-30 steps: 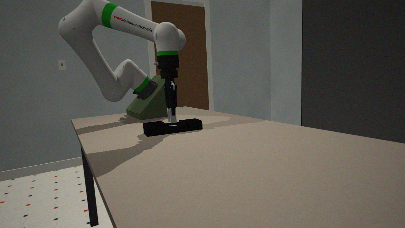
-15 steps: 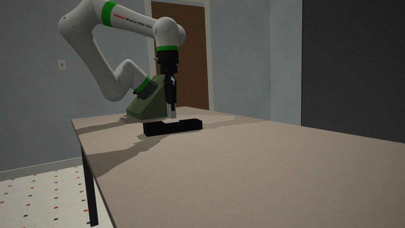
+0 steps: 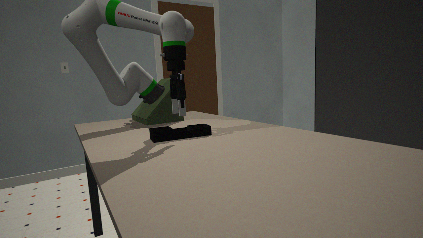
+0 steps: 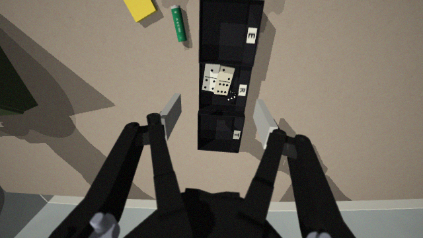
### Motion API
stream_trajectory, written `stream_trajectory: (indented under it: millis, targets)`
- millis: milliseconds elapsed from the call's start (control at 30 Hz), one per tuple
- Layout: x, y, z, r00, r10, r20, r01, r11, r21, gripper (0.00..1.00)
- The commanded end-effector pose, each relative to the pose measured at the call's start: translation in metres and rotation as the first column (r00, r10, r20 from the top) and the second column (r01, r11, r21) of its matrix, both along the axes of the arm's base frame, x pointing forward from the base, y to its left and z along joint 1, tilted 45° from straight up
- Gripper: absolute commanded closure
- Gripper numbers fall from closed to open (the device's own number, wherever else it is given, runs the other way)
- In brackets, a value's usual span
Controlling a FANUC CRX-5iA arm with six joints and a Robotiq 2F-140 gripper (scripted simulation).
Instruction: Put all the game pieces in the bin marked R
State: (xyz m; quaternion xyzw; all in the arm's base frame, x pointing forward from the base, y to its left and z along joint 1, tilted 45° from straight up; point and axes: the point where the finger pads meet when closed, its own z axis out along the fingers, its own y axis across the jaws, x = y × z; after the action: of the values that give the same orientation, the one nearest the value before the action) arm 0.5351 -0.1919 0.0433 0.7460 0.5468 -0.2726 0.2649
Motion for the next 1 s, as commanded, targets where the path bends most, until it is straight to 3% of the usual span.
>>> stream_trajectory:
  millis: [0,767,967]
  targets:
    - [0.002,0.01,0.01,1.0,0.0,0.0,0.0,1.0,0.0,0.0]
    - [0.012,0.068,0.07,1.0,0.0,0.0,0.0,1.0,0.0,0.0]
    - [0.012,0.07,0.072,1.0,0.0,0.0,0.0,1.0,0.0,0.0]
